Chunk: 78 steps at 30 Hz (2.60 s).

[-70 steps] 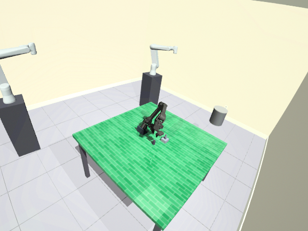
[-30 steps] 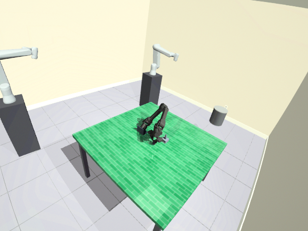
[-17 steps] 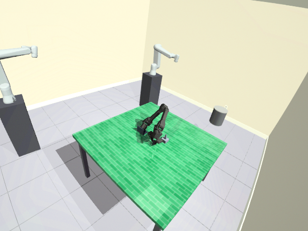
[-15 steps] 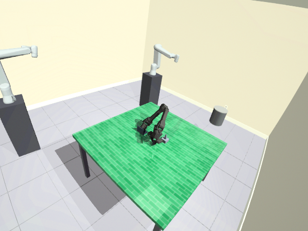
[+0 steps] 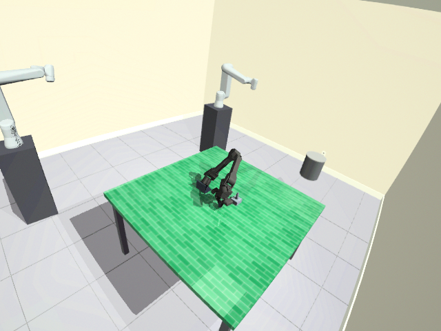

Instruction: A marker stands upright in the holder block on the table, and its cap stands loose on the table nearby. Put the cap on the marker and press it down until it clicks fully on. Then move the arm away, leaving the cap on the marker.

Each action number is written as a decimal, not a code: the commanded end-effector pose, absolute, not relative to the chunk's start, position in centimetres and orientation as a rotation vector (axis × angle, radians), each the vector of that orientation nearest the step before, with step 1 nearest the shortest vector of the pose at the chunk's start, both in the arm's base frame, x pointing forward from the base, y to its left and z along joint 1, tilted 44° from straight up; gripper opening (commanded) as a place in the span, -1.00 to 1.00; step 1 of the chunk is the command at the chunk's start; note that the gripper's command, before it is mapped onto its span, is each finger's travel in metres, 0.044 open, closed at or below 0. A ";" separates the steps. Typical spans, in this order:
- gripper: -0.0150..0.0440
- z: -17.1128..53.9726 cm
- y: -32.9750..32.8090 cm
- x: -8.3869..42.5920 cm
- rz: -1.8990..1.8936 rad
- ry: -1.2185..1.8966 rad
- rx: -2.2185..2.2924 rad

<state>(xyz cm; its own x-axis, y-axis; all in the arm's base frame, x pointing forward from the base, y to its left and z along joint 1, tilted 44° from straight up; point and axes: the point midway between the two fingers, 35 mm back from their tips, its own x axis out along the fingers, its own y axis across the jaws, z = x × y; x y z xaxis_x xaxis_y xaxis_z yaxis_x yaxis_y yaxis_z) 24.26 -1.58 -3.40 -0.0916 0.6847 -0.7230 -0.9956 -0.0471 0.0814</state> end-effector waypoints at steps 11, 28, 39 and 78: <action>-0.49 -1.2 -3.9 24.8 1.549 0.687 -0.600; -0.49 2.4 -5.2 25.8 1.549 0.688 -0.601; -0.49 7.9 -2.7 27.9 1.552 0.674 -0.631; -0.49 12.6 2.4 28.5 1.551 0.683 -0.596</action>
<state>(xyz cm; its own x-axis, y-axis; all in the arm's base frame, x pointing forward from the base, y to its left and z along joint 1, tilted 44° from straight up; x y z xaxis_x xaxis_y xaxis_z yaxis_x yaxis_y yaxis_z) 28.76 1.90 12.97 -0.0818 0.6834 -0.7254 -0.9965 -0.0454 0.0696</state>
